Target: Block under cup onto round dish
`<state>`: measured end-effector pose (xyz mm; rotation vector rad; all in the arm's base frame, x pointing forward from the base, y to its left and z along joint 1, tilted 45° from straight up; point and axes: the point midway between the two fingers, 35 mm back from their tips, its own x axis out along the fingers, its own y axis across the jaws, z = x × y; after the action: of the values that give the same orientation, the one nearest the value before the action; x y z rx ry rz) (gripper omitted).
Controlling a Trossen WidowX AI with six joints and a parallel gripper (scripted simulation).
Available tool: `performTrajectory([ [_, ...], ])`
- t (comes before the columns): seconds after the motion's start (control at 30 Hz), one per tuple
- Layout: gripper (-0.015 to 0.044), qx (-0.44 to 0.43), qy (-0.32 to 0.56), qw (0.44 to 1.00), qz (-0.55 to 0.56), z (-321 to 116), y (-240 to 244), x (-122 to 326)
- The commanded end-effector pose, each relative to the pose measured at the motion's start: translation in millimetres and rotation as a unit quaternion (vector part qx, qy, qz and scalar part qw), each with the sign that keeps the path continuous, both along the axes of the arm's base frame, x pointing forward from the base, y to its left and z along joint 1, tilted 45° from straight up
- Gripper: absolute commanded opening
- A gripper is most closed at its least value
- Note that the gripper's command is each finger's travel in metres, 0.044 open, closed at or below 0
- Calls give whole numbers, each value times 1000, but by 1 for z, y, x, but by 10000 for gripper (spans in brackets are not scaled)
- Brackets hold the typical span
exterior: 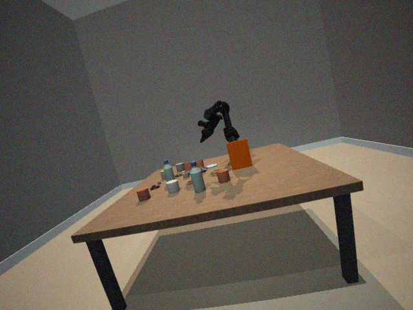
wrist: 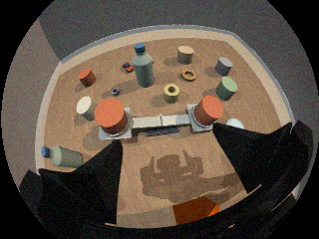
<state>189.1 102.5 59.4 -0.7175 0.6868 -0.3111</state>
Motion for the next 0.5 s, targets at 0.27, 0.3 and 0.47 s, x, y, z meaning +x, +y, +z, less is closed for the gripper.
performTrajectory([
  [0.27,440,1,32,998,-60,-5,-18,11],
  [0.3,440,-6,39,997,-59,-5,-18,13],
  [0.47,440,-59,98,992,-49,-3,-25,24],
])
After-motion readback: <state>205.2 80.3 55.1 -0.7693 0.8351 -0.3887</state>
